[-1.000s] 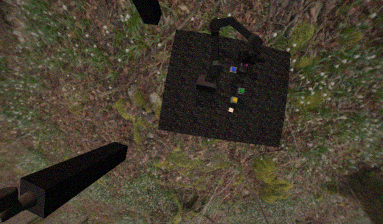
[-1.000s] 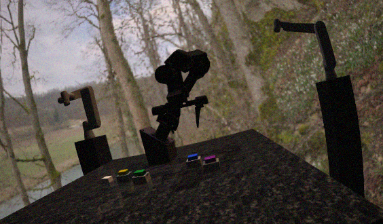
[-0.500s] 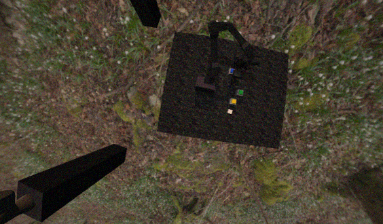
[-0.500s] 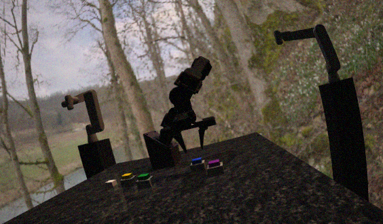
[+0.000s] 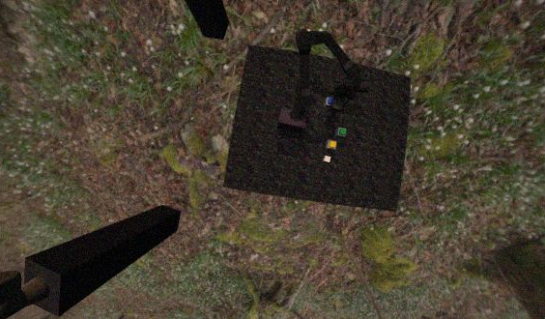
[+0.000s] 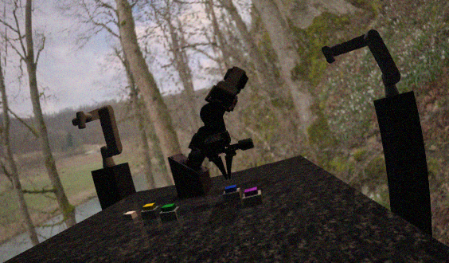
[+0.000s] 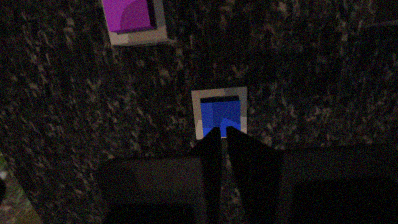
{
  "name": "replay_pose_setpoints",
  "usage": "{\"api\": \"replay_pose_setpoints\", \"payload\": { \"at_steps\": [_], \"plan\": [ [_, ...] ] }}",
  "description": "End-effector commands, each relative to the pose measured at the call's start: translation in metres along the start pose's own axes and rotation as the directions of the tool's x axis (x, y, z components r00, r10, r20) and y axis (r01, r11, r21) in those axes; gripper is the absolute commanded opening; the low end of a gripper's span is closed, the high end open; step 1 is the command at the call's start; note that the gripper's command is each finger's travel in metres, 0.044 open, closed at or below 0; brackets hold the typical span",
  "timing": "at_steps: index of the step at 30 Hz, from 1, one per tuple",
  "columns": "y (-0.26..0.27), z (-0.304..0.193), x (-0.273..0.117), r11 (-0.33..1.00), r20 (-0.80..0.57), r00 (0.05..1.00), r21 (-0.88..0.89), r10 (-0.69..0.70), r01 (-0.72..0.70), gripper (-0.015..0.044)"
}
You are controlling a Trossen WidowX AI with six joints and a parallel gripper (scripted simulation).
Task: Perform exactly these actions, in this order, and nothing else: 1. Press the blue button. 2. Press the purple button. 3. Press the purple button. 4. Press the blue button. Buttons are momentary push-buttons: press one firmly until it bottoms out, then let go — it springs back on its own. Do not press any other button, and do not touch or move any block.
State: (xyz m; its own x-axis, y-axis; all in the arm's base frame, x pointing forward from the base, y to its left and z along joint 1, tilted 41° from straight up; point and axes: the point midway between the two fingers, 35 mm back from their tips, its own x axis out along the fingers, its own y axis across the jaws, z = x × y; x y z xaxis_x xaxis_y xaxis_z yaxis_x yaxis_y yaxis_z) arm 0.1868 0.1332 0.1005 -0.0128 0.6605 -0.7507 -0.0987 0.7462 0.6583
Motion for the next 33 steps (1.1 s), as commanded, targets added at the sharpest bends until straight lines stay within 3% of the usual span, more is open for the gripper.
{"api": "replay_pose_setpoints", "payload": {
  "at_steps": [1, 19, 33],
  "plan": [
    [-0.001, 0.000, 0.005, 1.000, -0.003, 1.000, 0.004, -0.001, 0.001, 0.0020],
    [0.000, -0.001, 0.033, 1.000, -0.002, 1.000, 0.004, 0.001, -0.001, 0.0020],
    [0.000, -0.001, 0.034, 1.000, -0.002, 1.000, 0.004, 0.001, -0.001, 0.0020]
  ]
}}
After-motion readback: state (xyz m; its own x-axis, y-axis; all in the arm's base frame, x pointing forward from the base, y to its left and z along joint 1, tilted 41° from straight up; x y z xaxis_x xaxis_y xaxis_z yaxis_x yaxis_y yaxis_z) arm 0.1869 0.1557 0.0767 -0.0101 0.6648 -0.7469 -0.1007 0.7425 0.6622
